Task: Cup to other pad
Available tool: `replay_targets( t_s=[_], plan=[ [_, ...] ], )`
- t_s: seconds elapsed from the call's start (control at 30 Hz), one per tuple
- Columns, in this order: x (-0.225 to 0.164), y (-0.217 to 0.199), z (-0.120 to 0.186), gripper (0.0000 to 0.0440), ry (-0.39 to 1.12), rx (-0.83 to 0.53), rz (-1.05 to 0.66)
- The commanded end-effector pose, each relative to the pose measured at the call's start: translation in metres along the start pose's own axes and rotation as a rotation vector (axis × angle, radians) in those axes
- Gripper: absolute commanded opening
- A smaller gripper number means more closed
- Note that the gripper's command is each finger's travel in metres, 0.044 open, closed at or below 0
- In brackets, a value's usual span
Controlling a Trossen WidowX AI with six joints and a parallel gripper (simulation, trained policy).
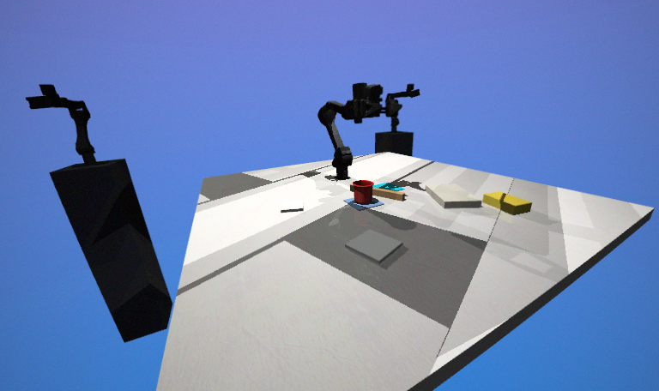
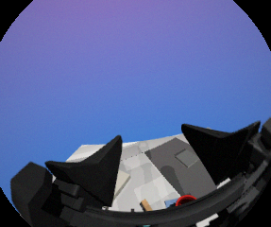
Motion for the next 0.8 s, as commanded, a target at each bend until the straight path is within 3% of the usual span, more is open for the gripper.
replay_targets(
  t_s=[0.0, 0.43, 0.77],
  plan=[
    [-0.001, 0.000, 0.000, 0.0374, 0.007, -0.002, -0.003],
    [-0.017, 0.011, -0.009, 0.0044, 0.159, 0.026, -0.053],
    [-0.027, 0.026, -0.020, 0.0108, 0.292, 0.085, -0.101]
  ],
)
Point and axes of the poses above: the point midway between the two fingers, 35 mm back from their tips, its own z axis back along the fingers, its own y axis across the jaws, x = y × z, the point moved 1 cm from there along z, back along the fingers, and after that the axes turned 11 degrees about z, right-handed, at the moved point
